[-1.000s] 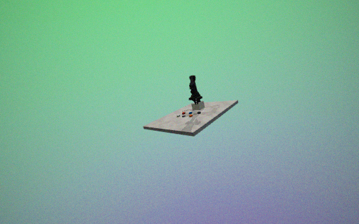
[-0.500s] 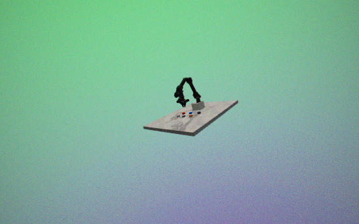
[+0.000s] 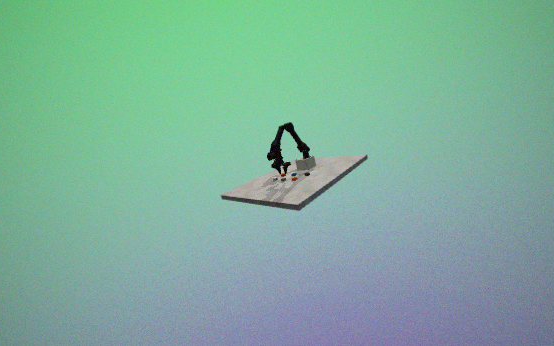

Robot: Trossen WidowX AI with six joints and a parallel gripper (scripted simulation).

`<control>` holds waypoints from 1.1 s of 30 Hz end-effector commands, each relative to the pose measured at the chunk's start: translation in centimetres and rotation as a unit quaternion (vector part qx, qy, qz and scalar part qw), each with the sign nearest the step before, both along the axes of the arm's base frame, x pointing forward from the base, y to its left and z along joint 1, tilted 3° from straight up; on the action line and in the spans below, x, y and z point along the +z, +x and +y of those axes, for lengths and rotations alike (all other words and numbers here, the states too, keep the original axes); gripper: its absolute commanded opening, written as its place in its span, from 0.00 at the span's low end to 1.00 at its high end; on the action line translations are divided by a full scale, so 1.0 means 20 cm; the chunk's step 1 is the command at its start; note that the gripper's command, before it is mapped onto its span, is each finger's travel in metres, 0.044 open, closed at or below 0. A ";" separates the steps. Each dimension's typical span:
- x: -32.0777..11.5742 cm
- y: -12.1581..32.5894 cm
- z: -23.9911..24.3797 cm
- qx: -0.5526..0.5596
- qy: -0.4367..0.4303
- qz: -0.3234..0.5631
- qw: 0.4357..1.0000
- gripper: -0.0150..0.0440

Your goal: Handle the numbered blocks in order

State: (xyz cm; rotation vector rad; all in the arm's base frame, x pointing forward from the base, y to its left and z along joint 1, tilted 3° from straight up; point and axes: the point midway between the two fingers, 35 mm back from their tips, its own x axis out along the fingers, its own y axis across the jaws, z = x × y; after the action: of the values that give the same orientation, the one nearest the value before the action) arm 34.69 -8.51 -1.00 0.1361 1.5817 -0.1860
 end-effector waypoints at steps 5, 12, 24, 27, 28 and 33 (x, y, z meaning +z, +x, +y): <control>-0.07 0.00 -0.01 0.002 -0.003 -0.006 1.000 0.93; -0.12 0.00 -0.01 0.002 -0.003 -0.006 1.000 0.93; -0.22 0.00 -0.01 0.002 -0.003 -0.006 1.000 0.93; -0.24 0.00 -0.01 0.002 -0.003 -0.006 1.000 0.93; -0.24 0.00 -0.01 0.002 -0.003 -0.006 1.000 0.93; -0.24 0.00 -0.01 0.002 -0.003 -0.006 1.000 0.71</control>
State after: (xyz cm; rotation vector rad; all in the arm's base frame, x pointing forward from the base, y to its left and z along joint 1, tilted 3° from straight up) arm 34.70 -8.75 -5.66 0.1343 1.5690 -0.1866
